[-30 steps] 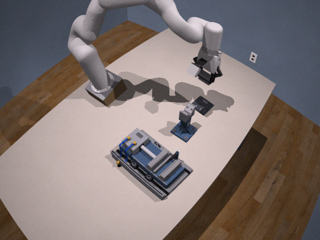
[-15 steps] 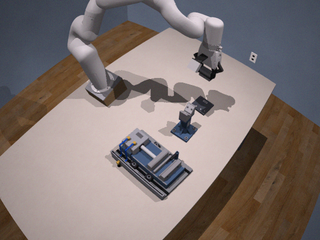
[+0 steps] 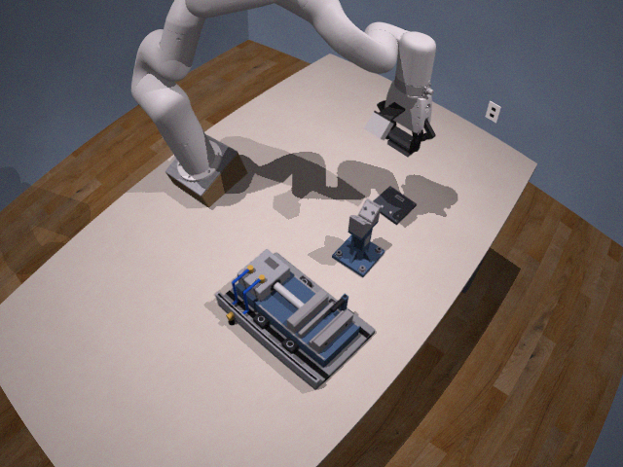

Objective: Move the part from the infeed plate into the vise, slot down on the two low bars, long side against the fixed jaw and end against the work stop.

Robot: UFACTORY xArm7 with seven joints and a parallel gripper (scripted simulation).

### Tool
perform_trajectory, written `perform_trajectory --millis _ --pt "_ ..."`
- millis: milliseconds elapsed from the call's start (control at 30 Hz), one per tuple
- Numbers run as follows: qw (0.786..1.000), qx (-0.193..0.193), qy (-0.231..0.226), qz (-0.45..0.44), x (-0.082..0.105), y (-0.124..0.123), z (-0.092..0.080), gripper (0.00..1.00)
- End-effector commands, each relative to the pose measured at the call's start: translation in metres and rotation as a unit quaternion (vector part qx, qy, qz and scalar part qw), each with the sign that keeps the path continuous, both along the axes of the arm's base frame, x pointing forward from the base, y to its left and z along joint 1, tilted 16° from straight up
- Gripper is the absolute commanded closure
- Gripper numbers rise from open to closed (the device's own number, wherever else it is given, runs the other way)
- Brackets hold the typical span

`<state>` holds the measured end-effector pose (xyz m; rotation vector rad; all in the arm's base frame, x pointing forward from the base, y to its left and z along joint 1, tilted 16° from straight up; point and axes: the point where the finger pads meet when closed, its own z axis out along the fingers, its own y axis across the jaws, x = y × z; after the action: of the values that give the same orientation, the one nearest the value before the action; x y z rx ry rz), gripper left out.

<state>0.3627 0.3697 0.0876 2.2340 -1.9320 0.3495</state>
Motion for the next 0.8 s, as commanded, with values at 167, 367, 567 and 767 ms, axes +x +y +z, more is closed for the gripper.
perform_trajectory --millis 167,367,567,767 --pt "1.000 0.002 -0.001 0.001 0.0008 0.0016 0.0019 1.00" --pt "1.000 0.002 -0.001 0.000 0.0008 0.0016 0.0019 1.00" --pt "1.000 0.002 -0.002 -0.001 0.0009 0.0014 0.0019 1.00" --pt "1.000 0.002 -0.003 -0.006 0.0011 0.0009 0.0019 1.00"
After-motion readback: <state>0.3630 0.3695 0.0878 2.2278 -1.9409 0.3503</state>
